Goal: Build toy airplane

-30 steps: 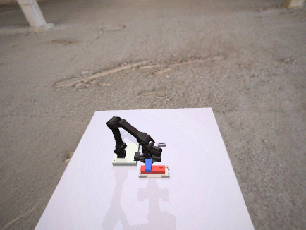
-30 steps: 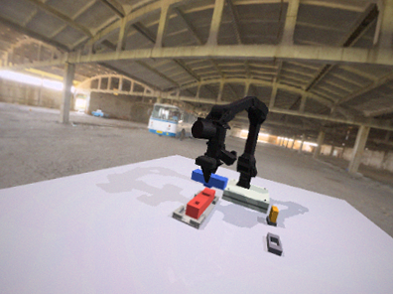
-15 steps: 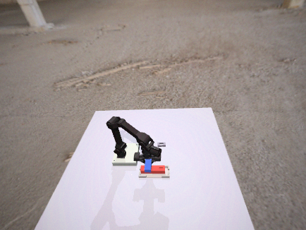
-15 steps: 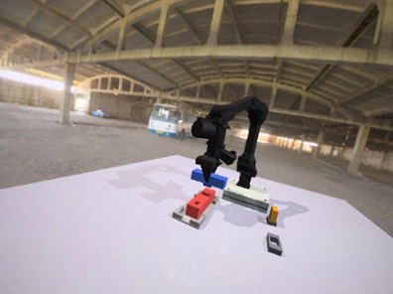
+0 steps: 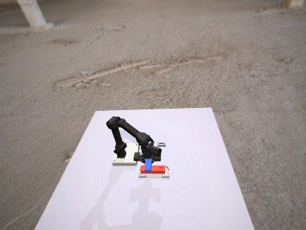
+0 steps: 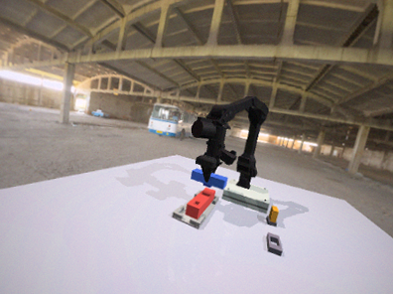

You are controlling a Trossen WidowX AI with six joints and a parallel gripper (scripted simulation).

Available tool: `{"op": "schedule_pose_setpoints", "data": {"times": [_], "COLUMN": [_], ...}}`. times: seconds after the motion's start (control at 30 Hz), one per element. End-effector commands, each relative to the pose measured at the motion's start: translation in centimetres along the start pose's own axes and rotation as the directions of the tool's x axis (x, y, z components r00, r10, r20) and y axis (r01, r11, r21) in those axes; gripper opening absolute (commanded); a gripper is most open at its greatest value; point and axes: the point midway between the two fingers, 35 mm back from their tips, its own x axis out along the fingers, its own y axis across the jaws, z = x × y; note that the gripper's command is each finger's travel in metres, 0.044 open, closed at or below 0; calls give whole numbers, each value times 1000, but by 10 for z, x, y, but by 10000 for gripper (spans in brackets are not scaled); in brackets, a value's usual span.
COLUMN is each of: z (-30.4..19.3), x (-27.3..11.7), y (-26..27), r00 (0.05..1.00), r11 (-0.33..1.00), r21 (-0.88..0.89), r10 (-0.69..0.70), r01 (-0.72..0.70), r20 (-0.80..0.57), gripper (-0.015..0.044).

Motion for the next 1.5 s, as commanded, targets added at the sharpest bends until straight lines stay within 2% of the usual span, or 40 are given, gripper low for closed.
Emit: {"op": "schedule_pose_setpoints", "data": {"times": [0.0,0.77,1.03,1.2,1.37,1.47], "z": [-1,-1,-1,-1,-1,-1], "x": [0,38,39,38,38,38], "y": [0,-1,-1,-1,-1,-1], "r00": [1000,1000,1000,1000,1000,1000], "r11": [1000,1000,1000,1000,1000,1000], "r21": [-4,-4,-4,0,0,0], "r10": [-4,-3,-3,-4,-4,-4], "r01": [4,3,3,4,4,4], "r20": [-4,-4,-4,-2,-2,-2], "gripper": [196,196,196,163,31,110]}}
